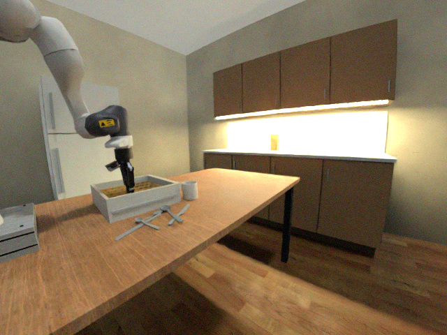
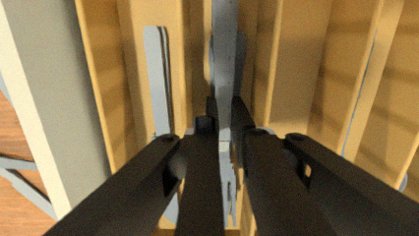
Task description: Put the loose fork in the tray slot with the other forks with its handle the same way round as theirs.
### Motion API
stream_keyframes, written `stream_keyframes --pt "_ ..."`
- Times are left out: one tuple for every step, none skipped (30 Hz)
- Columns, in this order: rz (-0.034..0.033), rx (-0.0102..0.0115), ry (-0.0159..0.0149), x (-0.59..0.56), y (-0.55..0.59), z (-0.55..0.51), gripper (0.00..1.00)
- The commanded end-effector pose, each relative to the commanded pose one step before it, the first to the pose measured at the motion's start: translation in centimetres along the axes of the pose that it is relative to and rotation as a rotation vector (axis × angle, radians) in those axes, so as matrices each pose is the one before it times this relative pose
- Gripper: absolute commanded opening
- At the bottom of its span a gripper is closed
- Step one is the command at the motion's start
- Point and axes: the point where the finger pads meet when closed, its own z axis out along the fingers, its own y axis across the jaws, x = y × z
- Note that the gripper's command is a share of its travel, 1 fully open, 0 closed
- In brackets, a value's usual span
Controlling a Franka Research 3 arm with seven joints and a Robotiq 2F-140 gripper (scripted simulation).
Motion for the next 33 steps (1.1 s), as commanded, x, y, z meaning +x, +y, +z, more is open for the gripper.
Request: stream_keyframes --pt "0.00582 -0.00004 -0.00846 -0.325 0.047 -0.102 0.13" --pt "0.00000 0.00000 0.00000 0.000 0.000 0.000 0.13" --pt "0.00000 0.00000 0.00000 0.000 0.000 0.000 0.13" --pt "0.00000 0.00000 0.00000 0.000 0.000 0.000 0.13" --pt "0.00000 0.00000 0.00000 0.000 0.000 0.000 0.13" --pt "0.00000 0.00000 0.00000 0.000 0.000 0.000 0.13" --pt "0.00000 0.00000 0.00000 0.000 0.000 0.000 0.13" --pt "0.00000 0.00000 0.00000 0.000 0.000 0.000 0.13" --pt "0.00000 0.00000 0.00000 0.000 0.000 0.000 0.13" --pt "0.00000 0.00000 0.00000 0.000 0.000 0.000 0.13" --pt "0.00000 0.00000 0.00000 0.000 0.000 0.000 0.13" --pt "0.00000 0.00000 0.00000 0.000 0.000 0.000 0.13" --pt "0.00000 0.00000 0.00000 0.000 0.000 0.000 0.13" --pt "0.00000 0.00000 0.00000 0.000 0.000 0.000 0.13" --pt "0.00000 0.00000 0.00000 0.000 0.000 0.000 0.13" --pt "0.00000 0.00000 0.00000 0.000 0.000 0.000 0.13" --pt "0.00000 0.00000 0.00000 0.000 0.000 0.000 0.13" --pt "0.00000 0.00000 0.00000 0.000 0.000 0.001 0.13" --pt "0.00000 0.00000 0.00000 0.000 0.000 0.004 0.13" --pt "0.00000 0.00000 0.00000 0.001 0.000 0.011 0.13" --pt "0.00000 0.00000 0.00000 0.001 0.000 0.019 0.13" --pt "0.00000 0.00000 0.00000 0.000 0.000 0.000 0.13" --pt "0.00000 0.00000 0.00000 0.000 0.000 0.000 0.13" --pt "0.00000 0.00000 0.00000 0.002 0.000 0.027 0.13" --pt "0.00000 0.00000 0.00000 0.003 0.000 0.036 0.13" --pt "0.00000 0.00000 0.00000 0.003 0.000 0.044 0.13" --pt "0.00000 0.00000 0.00000 0.004 0.000 0.051 0.13" --pt "0.00000 0.00000 0.00000 0.004 0.000 0.056 0.13" --pt "0.00000 0.00000 0.00000 0.004 0.000 0.059 0.13" --pt "0.00000 0.00000 0.00000 0.004 0.000 0.060 0.13" --pt "0.00000 0.00000 0.00000 0.004 0.000 0.059 0.13" --pt "0.00000 0.00000 0.00000 0.004 0.000 0.056 0.13" --pt "0.00000 0.00000 0.00000 0.003 0.000 0.050 0.13"
